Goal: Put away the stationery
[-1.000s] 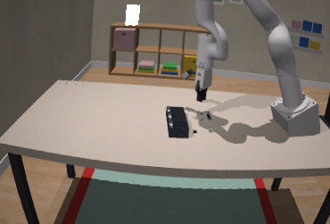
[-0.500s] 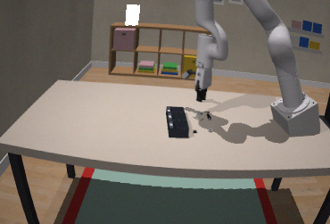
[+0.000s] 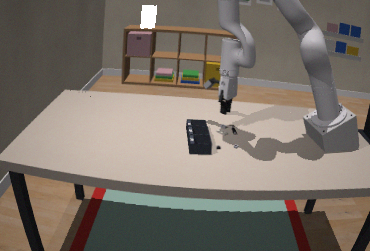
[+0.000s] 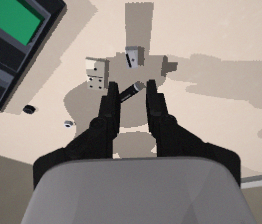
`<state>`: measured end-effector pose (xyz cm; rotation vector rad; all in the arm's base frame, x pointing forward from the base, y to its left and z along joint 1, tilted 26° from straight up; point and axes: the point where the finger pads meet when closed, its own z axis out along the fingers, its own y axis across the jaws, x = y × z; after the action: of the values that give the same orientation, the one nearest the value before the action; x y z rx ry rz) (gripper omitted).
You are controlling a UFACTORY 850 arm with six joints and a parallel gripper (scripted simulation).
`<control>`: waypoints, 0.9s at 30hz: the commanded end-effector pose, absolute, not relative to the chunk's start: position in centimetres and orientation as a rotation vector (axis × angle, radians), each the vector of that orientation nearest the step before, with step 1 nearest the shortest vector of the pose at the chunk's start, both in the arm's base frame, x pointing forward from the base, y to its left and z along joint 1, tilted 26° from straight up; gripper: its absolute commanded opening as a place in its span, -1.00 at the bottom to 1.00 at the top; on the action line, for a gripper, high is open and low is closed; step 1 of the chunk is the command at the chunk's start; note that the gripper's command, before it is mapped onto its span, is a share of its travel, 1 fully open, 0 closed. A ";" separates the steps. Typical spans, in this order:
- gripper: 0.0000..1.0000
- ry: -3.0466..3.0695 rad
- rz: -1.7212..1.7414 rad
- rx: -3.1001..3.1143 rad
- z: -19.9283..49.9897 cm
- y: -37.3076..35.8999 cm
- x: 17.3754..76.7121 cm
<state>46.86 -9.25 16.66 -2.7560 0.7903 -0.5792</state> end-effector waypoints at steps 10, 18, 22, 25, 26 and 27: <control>-0.42 0.791 -0.580 -2.755 13.2 -8.9 48.6; -0.42 0.791 -0.580 -2.755 11.5 -8.7 49.4; -0.42 0.791 -0.580 -2.755 11.0 -8.6 49.6; -0.42 0.791 -0.580 -2.755 10.9 -8.6 49.7; -0.42 0.791 -0.580 -2.755 10.7 -8.6 49.7; -0.42 0.791 -0.580 -2.755 10.6 -8.6 49.8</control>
<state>49.65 -8.61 10.81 -2.7557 0.7907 -0.5769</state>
